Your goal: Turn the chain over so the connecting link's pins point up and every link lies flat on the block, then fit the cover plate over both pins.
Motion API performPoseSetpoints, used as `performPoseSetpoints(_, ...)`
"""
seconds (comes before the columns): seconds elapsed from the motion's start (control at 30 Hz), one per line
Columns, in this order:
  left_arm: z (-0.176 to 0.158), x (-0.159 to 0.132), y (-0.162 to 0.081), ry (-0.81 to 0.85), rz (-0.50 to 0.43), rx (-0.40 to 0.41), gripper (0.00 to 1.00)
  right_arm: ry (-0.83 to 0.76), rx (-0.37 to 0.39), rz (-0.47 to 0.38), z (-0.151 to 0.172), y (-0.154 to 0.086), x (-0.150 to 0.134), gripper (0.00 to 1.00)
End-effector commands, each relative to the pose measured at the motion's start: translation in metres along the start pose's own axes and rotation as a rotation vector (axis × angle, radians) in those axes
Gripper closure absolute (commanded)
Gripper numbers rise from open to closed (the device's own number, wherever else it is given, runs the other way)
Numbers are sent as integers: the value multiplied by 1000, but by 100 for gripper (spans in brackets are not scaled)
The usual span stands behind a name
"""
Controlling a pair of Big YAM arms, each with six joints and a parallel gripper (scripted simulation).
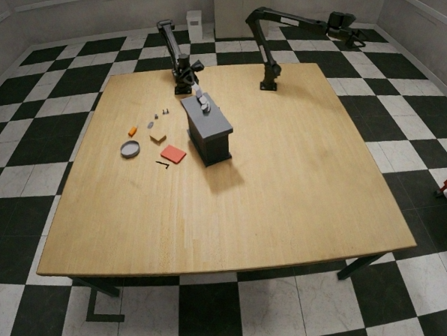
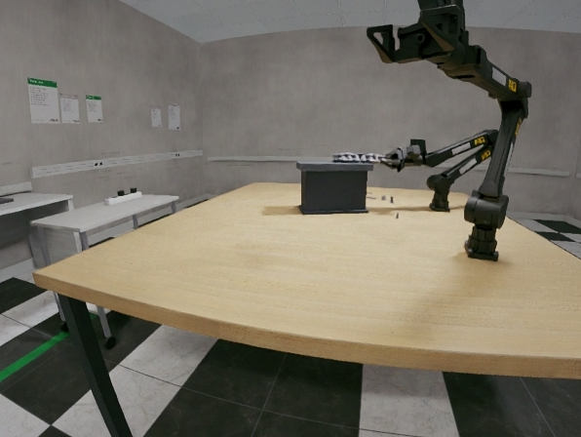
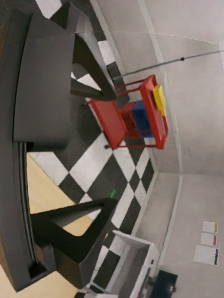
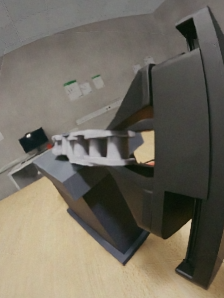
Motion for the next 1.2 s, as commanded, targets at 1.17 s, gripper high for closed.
performPoseSetpoints(1.17, -6, 36, -4, -2, -77, -10, 0, 162, -103, -45, -49, 10, 14, 81)
Point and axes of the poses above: on each arm, the point where the finger pads meet when closed, its own y axis out along the fingers, its own z axis across the jaws, x = y × z, the point moved 5 cm from there along -y, back along the fingers, and after that the axes turned 5 degrees about -y, right-handed, at the moved point
